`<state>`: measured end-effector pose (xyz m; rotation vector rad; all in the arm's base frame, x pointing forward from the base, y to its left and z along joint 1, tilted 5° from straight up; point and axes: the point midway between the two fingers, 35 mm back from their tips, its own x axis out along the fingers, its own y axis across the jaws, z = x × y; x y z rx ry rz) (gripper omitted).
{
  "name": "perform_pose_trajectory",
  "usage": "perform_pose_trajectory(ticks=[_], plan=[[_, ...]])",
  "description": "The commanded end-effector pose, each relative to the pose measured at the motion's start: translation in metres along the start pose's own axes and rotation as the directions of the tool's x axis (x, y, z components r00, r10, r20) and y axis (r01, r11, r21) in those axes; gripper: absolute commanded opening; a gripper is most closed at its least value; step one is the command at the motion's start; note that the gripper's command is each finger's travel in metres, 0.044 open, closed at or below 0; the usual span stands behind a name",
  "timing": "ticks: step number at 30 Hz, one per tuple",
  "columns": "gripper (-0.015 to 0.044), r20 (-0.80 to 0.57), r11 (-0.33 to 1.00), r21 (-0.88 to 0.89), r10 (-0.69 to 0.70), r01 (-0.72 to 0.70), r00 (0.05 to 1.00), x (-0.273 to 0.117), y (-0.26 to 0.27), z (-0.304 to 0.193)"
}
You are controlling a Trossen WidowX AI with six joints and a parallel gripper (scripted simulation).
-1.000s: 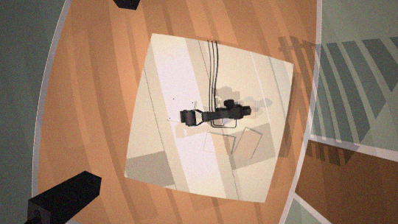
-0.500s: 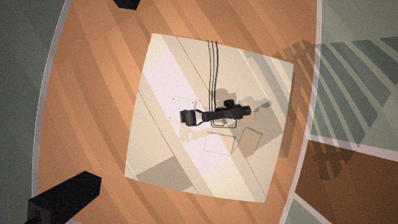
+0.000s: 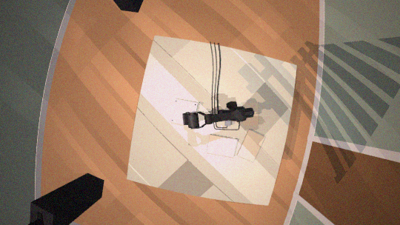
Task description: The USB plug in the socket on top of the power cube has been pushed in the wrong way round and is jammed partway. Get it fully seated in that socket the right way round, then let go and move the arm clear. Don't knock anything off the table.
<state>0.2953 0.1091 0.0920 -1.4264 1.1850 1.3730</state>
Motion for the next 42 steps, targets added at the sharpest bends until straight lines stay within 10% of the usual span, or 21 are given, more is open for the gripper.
perform_pose_trajectory(ticks=[1, 42], plan=[[0.0, -0.005, 1.0, 0.005, 0.002, -0.002, 1.0, 0.0022, -0.0004, -0.0005], [0.0, -0.005, 1.0, 0.005, 0.002, -0.002, 1.0, 0.0071, -0.0004, -0.0002]])
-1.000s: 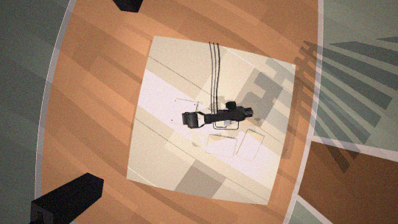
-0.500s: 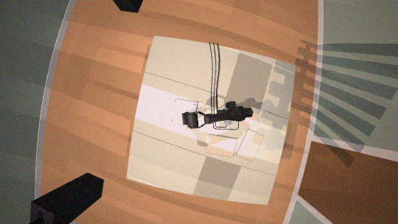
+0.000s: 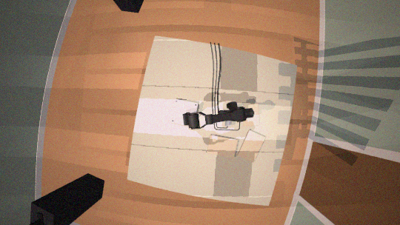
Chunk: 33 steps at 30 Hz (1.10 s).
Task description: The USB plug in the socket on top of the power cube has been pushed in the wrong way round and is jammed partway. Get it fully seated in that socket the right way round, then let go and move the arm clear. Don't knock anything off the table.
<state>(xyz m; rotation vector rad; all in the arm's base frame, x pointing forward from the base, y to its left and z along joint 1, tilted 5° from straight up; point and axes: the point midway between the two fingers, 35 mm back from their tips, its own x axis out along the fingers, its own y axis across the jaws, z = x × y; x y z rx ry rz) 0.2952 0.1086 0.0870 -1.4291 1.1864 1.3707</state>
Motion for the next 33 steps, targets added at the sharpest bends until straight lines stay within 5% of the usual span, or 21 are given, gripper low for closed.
perform_pose_trajectory(ticks=[1, 33], plan=[[0.0, -0.002, 1.0, 0.005, 0.003, -0.003, 1.0, 0.0022, -0.0003, -0.0001], [0.0, -0.002, 1.0, 0.005, 0.003, -0.003, 1.0, 0.0061, -0.0003, 0.0001]])
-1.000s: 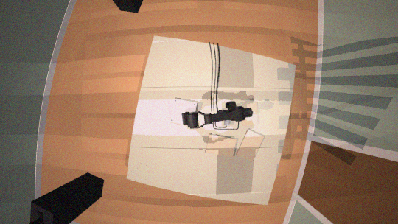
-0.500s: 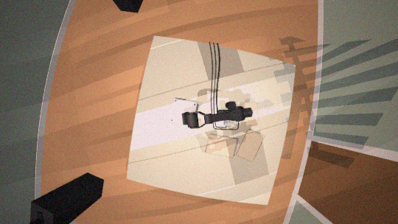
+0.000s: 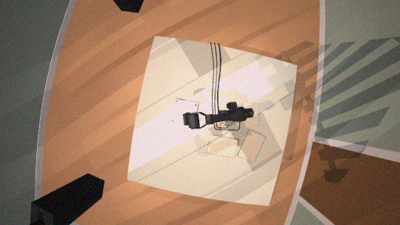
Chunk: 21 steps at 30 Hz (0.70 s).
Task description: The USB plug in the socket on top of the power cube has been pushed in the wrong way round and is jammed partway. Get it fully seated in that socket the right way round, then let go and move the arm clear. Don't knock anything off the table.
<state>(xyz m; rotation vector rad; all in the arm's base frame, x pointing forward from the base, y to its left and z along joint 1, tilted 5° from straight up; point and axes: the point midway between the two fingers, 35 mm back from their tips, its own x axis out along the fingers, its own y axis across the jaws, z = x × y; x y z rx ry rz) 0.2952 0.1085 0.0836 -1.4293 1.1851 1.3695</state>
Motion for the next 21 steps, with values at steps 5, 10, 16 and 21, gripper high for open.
perform_pose_trajectory(ticks=[5, 10, 16, 21], plan=[[0.0, -0.002, 1.0, 0.005, 0.004, -0.004, 1.0, 0.0033, -0.0001, 0.0], [0.0, -0.002, 1.0, 0.005, 0.004, -0.004, 1.0, 0.0039, -0.0001, 0.0], [0.0, -0.002, 1.0, 0.005, 0.004, -0.004, 1.0, 0.0046, -0.0001, 0.0], [0.0, -0.002, 1.0, 0.005, 0.004, -0.004, 1.0, 0.0046, -0.0001, 0.0]])
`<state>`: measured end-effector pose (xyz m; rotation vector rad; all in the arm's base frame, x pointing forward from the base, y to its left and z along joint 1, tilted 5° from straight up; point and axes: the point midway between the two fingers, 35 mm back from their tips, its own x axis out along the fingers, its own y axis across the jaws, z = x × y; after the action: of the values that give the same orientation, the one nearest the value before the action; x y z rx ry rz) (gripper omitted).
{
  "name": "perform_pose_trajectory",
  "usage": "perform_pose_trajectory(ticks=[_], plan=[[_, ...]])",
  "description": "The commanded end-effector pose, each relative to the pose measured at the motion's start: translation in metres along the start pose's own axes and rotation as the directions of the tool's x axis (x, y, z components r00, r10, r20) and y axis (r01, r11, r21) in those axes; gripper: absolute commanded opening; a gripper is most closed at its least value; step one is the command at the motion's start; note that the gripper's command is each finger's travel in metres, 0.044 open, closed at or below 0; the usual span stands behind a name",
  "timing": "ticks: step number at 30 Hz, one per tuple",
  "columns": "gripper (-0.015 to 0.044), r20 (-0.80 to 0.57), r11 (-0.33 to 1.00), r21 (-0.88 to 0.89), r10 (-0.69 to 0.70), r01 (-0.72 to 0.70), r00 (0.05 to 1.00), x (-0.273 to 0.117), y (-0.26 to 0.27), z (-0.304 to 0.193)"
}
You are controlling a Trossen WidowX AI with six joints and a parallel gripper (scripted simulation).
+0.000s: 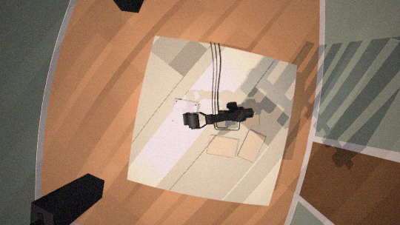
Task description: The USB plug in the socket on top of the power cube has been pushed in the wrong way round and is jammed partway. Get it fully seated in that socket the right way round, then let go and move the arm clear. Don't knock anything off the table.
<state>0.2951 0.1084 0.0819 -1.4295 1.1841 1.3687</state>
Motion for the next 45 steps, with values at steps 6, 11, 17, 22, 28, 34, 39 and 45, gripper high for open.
perform_pose_trajectory(ticks=[6, 11, 17, 22, 28, 34, 39, 45], plan=[[0.0, -0.002, 1.0, 0.005, 0.005, -0.005, 1.0, 0.0029, -0.0001, -0.0001], [0.0, -0.002, 1.0, 0.005, 0.005, -0.005, 1.0, 0.0029, -0.0001, -0.0001], [0.0, -0.002, 1.0, 0.005, 0.005, -0.005, 1.0, 0.0029, -0.0001, -0.0001], [0.0, -0.002, 1.0, 0.005, 0.005, -0.005, 1.0, 0.0029, -0.0001, -0.0001], [0.0095, 0.0, 1.0, 0.0, 0.0, 0.0, 1.0, 0.0004, 0.0, 0.0], [0.0095, 0.0, 1.0, 0.0, 0.0, 0.0, 1.0, 0.0004, 0.0, 0.0], [0.0095, 0.0, 1.0, 0.0, 0.0, 0.0, 1.0, 0.0004, 0.0, 0.0], [0.0095, 0.0, 1.0, 0.0, 0.0, 0.0, 1.0, 0.0004, 0.0, 0.0]])
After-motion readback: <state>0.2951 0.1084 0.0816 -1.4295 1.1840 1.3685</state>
